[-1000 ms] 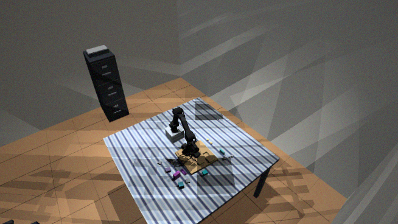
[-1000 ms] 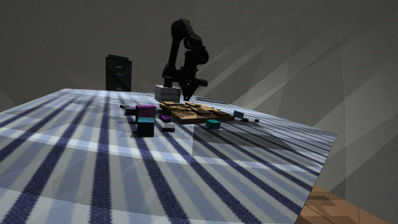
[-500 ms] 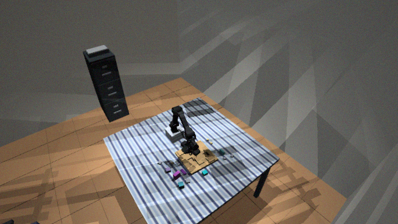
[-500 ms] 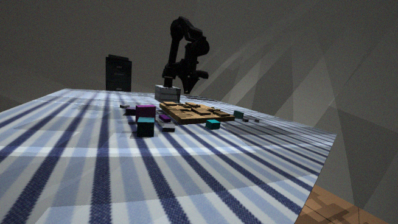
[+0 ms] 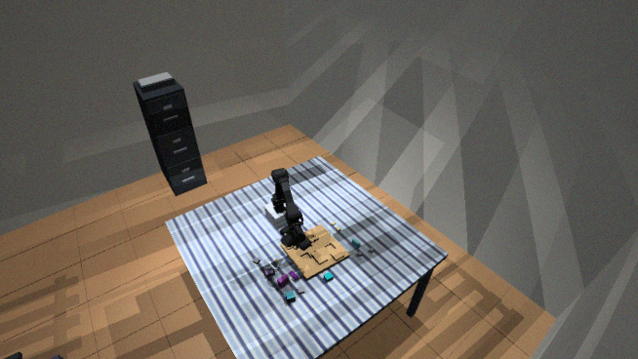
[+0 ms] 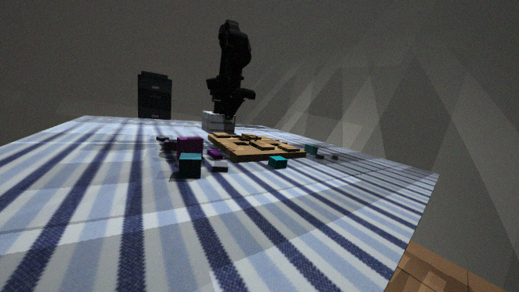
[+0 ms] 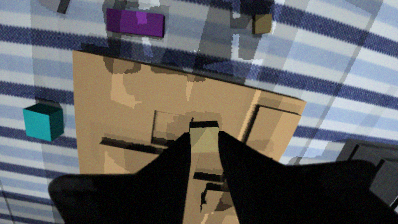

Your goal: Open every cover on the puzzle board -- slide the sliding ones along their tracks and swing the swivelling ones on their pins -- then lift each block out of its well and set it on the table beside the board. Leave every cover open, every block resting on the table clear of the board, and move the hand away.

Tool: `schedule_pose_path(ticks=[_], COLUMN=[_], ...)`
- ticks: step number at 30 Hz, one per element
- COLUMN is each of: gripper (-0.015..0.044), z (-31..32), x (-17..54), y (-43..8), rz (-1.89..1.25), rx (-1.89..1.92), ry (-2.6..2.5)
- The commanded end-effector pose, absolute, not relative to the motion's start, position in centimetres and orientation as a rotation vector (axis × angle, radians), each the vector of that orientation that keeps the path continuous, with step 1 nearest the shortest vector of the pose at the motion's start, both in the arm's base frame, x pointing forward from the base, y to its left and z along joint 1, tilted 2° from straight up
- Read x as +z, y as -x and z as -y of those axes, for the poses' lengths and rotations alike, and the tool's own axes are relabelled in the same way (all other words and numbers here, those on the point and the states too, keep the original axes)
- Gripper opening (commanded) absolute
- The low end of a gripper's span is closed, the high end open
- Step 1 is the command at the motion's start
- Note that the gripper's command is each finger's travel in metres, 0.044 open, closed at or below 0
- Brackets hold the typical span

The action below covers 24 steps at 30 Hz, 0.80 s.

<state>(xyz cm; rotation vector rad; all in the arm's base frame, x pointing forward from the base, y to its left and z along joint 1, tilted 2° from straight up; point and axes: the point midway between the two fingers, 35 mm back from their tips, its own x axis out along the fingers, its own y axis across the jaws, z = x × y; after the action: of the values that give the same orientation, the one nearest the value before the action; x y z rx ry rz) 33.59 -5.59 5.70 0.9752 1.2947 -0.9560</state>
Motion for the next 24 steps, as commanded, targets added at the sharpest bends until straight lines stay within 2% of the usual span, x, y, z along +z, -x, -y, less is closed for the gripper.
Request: schedule_pose_path(ticks=[1,24], gripper=[0.008,0.008], z=[7.1,14.0], x=[5.8,5.6], y=[-32.7,-26.9], rz=[-1.293,-1.293], rx=[-0.952,-0.957], ry=[-0.973,-0.968])
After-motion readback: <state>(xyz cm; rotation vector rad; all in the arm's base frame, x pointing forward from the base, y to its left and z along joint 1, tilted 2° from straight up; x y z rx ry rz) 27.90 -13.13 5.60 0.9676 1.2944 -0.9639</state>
